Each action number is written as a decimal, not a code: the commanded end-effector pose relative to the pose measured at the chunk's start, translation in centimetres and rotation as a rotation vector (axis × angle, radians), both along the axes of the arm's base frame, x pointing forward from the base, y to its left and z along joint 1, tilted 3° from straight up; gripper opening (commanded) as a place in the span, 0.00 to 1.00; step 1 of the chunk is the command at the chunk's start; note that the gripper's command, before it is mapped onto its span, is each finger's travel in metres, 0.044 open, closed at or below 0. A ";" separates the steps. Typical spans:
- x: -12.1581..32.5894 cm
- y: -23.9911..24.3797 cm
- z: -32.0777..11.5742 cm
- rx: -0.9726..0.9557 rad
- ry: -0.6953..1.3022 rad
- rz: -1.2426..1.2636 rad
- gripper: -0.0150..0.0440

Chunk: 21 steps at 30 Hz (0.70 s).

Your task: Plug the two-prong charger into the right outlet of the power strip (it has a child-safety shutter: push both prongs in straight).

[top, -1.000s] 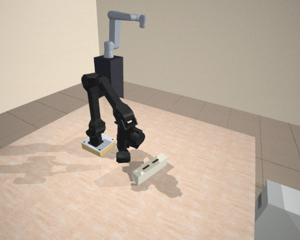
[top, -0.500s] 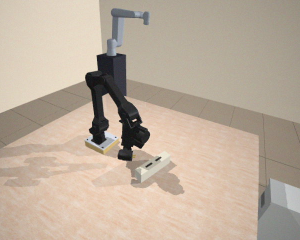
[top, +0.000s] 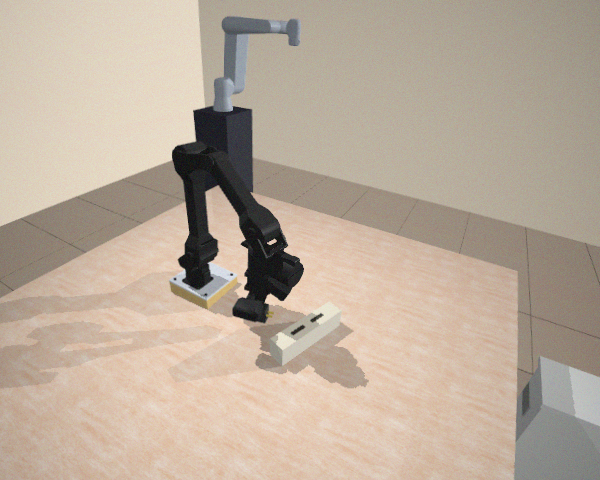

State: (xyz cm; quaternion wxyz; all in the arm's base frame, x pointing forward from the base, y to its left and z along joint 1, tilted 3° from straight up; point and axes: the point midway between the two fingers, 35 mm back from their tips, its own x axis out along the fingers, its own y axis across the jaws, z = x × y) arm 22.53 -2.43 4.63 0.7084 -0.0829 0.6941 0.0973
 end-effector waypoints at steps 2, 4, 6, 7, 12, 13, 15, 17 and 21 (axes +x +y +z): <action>0.1 0.4 -0.2 0.008 0.001 -0.063 0.25; 0.2 0.5 -0.3 0.011 0.002 -0.088 0.25; 0.2 0.7 -0.4 0.013 0.004 -0.113 0.25; 0.2 0.7 -0.4 0.014 0.004 -0.126 0.25; 0.3 1.1 -0.6 0.019 0.008 -0.188 0.25; 0.3 1.1 -0.7 0.020 0.009 -0.200 0.25; 0.3 1.3 -0.7 0.021 0.011 -0.225 0.25; 0.3 1.4 -0.8 0.023 0.013 -0.250 0.25; 0.4 1.7 -1.0 0.027 0.016 -0.300 0.25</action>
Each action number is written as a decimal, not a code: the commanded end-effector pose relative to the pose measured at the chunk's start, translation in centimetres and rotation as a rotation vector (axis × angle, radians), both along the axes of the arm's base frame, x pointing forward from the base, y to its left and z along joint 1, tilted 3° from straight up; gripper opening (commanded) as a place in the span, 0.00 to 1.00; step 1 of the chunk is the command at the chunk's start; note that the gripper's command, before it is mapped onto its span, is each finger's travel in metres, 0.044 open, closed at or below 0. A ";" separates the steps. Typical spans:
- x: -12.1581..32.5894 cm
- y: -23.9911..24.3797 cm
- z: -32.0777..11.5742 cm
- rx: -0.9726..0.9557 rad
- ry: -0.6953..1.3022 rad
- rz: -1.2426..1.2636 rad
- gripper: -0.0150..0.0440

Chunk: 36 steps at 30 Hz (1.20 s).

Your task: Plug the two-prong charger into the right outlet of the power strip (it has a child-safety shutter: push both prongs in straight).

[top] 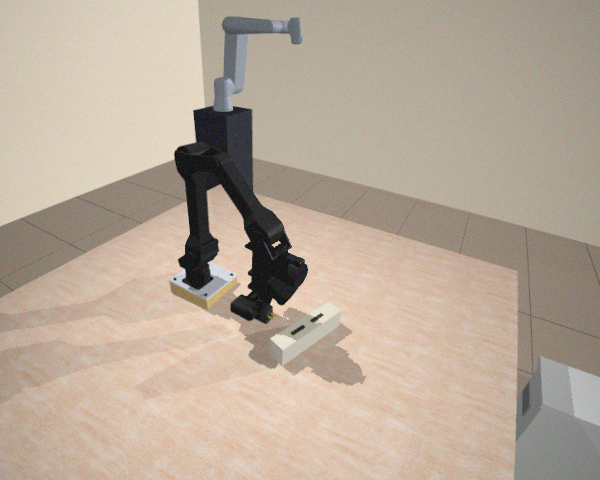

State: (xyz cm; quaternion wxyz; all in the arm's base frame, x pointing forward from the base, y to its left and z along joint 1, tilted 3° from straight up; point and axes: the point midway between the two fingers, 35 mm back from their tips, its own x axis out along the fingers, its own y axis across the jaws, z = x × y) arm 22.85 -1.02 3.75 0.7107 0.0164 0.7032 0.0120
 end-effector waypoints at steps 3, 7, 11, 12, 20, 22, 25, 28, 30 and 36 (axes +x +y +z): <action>0.1 0.5 -0.2 0.009 0.004 -0.076 0.25; 0.1 0.8 -0.4 0.013 0.008 -0.126 0.25; 0.2 1.0 -0.6 0.016 0.012 -0.176 0.25; 0.2 1.1 -0.6 0.017 0.013 -0.188 0.25; 0.6 1.1 -0.7 0.019 0.016 -0.221 0.25; 0.9 1.1 -0.7 0.019 0.016 -0.226 0.25; 1.2 1.0 -0.6 0.020 0.016 -0.233 0.25; 1.6 0.9 -0.6 0.020 0.017 -0.240 0.25; 1.9 0.8 -0.6 0.020 0.017 -0.245 0.25; 2.6 0.6 -0.6 0.021 0.018 -0.260 0.25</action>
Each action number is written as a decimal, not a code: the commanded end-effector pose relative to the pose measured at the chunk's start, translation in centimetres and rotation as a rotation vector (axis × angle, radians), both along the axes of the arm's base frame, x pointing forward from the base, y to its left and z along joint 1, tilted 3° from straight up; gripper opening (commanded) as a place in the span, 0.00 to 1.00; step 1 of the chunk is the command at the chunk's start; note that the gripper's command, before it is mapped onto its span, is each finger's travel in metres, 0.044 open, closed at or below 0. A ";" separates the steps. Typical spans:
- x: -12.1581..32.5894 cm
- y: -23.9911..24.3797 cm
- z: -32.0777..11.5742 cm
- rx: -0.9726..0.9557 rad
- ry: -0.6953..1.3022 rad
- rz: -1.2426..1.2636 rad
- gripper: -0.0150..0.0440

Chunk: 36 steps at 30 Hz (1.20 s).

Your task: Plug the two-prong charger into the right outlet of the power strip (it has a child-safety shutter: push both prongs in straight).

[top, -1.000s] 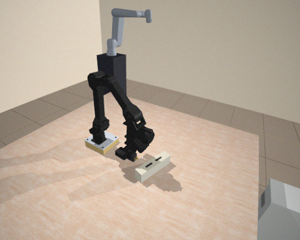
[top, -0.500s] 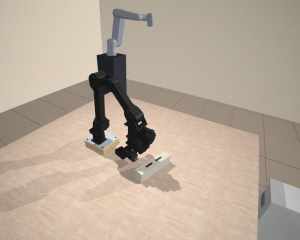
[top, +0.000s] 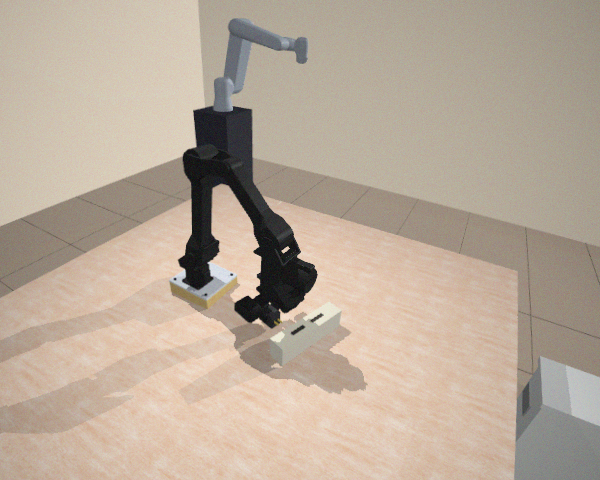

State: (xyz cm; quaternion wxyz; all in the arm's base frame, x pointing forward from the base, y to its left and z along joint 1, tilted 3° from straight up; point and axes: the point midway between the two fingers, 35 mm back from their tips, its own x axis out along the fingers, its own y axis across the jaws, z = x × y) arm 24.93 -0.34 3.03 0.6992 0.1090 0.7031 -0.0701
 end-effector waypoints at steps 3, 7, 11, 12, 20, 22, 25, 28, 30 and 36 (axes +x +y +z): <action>0.9 -0.2 0.1 0.004 -0.003 -0.020 0.25; 1.4 -0.3 0.1 0.005 -0.003 -0.029 0.25; 1.9 -0.4 0.1 0.005 -0.002 -0.039 0.25; 2.0 -0.4 0.1 0.005 -0.002 -0.041 0.25; 2.9 -0.6 0.1 0.006 -0.001 -0.058 0.25; 2.9 -0.6 0.1 0.006 -0.001 -0.059 0.25; 2.9 -0.5 0.1 0.006 -0.001 -0.059 0.25; 2.9 -0.5 0.1 0.006 -0.001 -0.059 0.25; 2.9 -0.5 0.1 0.006 -0.001 -0.059 0.25; 3.0 -0.5 0.1 0.006 -0.001 -0.059 0.25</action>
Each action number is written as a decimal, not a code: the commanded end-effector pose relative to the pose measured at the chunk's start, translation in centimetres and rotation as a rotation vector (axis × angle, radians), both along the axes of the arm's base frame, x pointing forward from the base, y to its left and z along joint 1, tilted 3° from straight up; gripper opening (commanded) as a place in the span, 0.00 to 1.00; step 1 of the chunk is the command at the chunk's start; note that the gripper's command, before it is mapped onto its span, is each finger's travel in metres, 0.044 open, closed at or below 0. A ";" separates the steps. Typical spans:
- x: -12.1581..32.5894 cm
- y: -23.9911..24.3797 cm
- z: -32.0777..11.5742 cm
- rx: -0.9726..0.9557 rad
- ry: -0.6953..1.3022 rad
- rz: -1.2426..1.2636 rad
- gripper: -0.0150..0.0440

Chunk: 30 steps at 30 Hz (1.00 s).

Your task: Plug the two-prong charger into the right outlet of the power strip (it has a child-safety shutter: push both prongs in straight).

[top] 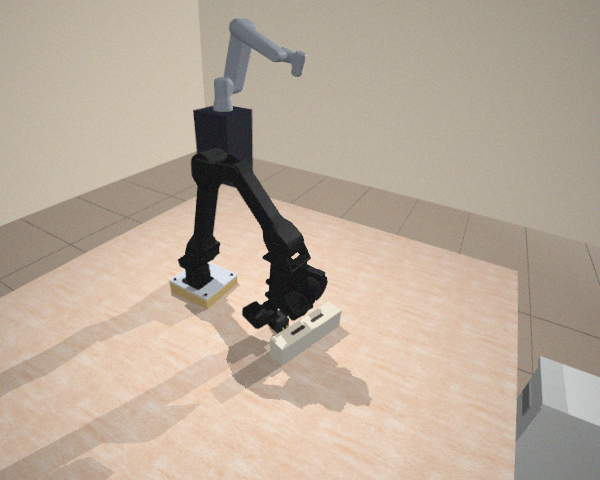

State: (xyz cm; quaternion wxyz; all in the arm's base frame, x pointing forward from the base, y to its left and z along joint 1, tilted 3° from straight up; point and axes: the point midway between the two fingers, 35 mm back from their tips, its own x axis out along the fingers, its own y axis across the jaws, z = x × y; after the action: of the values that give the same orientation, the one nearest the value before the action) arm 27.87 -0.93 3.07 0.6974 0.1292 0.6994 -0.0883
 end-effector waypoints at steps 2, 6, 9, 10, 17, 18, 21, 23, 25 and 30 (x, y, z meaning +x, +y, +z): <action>0.1 0.1 0.0 0.004 0.001 -0.004 0.25; 0.2 0.0 0.0 0.004 0.000 -0.004 0.25; 0.3 0.0 0.1 0.004 0.000 -0.004 0.25; 0.3 0.0 0.1 0.004 0.000 -0.004 0.25; 0.4 0.0 0.1 0.003 0.000 -0.004 0.25; 0.5 0.0 0.1 0.003 0.000 -0.004 0.25; 0.5 -0.1 0.1 0.003 0.000 -0.004 0.25; 0.6 -0.1 0.1 0.003 0.000 -0.004 0.25; 0.6 -0.1 0.1 0.003 0.000 -0.004 0.25; 0.7 -0.1 0.2 0.003 0.000 -0.004 0.25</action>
State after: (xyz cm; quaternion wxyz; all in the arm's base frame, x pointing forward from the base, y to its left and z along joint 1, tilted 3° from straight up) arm 28.47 -1.06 3.14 0.6966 0.1303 0.6998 -0.0894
